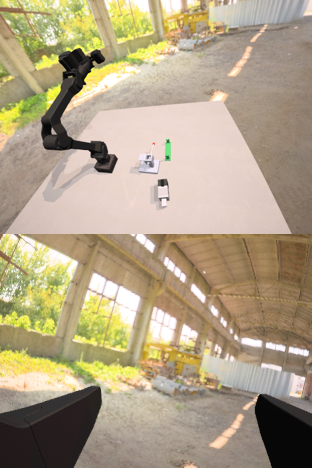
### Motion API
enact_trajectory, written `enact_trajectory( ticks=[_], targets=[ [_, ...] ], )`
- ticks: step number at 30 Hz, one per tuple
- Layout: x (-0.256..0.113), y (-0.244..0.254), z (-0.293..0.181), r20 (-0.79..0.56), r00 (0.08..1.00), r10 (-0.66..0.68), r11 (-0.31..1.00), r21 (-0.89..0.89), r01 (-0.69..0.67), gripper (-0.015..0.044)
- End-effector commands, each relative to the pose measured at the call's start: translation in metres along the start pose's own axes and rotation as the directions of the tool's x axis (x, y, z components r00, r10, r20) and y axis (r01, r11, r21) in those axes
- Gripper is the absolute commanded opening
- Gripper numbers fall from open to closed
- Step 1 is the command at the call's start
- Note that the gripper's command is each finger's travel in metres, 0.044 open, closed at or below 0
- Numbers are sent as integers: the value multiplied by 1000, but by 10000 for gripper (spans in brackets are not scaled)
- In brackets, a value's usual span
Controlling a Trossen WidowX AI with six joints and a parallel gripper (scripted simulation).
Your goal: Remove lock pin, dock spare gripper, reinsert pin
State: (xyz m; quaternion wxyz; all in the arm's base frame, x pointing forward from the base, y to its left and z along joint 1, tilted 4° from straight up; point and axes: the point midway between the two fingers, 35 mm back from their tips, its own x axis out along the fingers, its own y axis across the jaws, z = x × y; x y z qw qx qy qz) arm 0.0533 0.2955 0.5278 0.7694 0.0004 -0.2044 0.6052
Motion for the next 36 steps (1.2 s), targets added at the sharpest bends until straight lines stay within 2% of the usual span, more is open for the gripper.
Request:
enact_trajectory(
  ticks=[1, 4, 11, 16, 21, 27, 36],
  targets=[
    [0, -1, -1, -4, 1000, -2, 1000, -3, 2, 374],
    [5, -11, -18, -62, 997, -38, 999, -40, 35, 300],
    [11, -46, -77, -265, 953, -145, 980, -172, 101, 300],
    [4, -82, -135, -468, 856, -221, 955, -284, 91, 300],
    [-17, -118, -188, -647, 709, -281, 934, -353, 47, 300],
    [-60, -158, -243, -818, 484, -311, 930, -367, -22, 300],
    [-150, -199, -303, -964, 111, -240, 963, -251, -95, 300]
  ],
)
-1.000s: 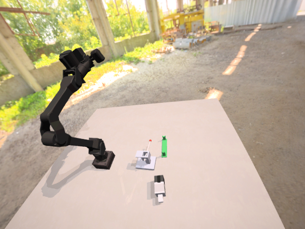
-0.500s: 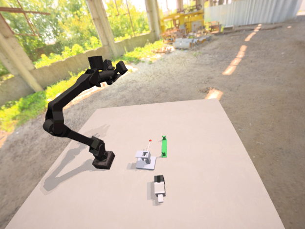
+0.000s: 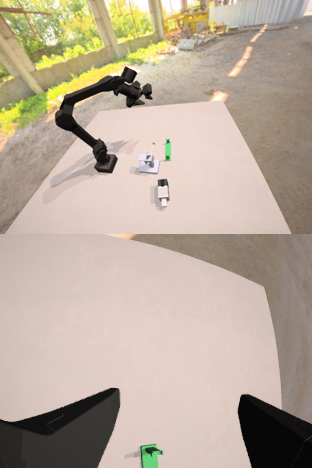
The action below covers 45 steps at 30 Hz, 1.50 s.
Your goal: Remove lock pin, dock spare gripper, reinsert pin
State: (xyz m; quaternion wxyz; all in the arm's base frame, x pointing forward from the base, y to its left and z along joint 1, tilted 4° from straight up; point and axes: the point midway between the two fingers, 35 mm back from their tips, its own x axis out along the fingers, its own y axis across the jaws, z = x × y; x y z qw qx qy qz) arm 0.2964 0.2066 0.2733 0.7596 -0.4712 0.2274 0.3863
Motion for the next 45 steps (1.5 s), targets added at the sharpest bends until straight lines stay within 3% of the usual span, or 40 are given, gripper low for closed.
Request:
enact_trajectory(
  ticks=[1, 9, 15, 21, 28, 45],
  targets=[
    [12, -4, -47, -157, 984, 82, 997, -1, -83, 300],
    [15, 3, -139, -397, 869, 296, 954, 83, -288, 300],
    [5, 13, -186, -470, 764, 442, 895, 173, -411, 300],
    [10, 15, -192, -473, 756, 453, 889, 181, -419, 300],
    [61, 37, -221, -472, 753, 458, 887, 188, -421, 300],
    [78, 47, -233, -472, 753, 458, 887, 188, -421, 300]
  ],
)
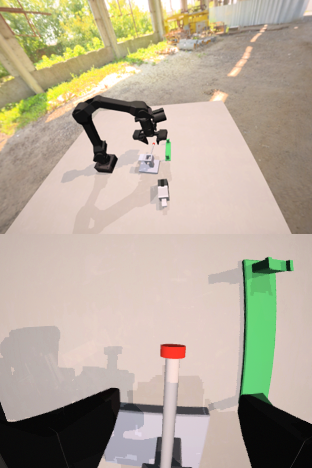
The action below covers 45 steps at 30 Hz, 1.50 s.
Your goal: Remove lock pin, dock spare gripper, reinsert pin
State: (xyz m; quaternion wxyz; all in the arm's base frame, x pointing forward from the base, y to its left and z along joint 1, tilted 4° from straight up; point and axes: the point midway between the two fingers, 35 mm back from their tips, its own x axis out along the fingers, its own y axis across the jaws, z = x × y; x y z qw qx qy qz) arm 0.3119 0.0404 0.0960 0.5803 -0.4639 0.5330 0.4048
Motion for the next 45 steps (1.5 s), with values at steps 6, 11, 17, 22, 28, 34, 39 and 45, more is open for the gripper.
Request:
enact_trajectory(
  ticks=[6, 11, 17, 22, 28, 34, 39, 45],
  targets=[
    [18, 3, -1, -1, 1000, 12, 1000, -3, -12, 300],
    [26, 3, -1, -1, 1000, 12, 1000, -3, -12, 300],
    [36, 4, -2, -1, 1000, 12, 1000, -3, -12, 300],
    [44, 5, -3, -1, 1000, 12, 1000, -3, -12, 300],
    [48, 5, -3, -1, 1000, 12, 1000, -3, -12, 300],
    [48, 5, -3, -1, 1000, 12, 1000, -3, -12, 300],
    [48, 5, -3, -1, 1000, 12, 1000, -3, -12, 195],
    [48, 5, -3, -1, 1000, 12, 1000, -3, -12, 37]
  ],
)
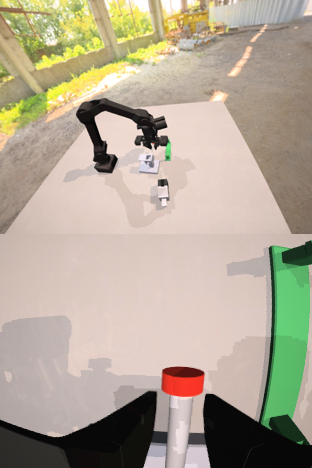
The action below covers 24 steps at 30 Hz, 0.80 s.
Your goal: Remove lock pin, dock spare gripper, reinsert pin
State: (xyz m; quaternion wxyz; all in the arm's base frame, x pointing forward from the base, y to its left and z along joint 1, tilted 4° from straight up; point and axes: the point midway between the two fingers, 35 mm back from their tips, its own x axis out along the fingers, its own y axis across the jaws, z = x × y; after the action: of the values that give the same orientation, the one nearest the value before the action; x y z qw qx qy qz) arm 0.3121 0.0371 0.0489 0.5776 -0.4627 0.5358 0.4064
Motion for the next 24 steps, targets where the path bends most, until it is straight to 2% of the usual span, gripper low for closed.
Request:
enact_trajectory(
  ticks=[1, 11, 24],
  targets=[
    [1, 1, 0, 3, 1000, 4, 1000, -3, -4, 11],
    [1, 0, 0, 5, 1000, 4, 1000, -3, -4, 0],
    [-7, 1, 9, 113, 994, -2, 1000, -4, 2, 0]
  ],
)
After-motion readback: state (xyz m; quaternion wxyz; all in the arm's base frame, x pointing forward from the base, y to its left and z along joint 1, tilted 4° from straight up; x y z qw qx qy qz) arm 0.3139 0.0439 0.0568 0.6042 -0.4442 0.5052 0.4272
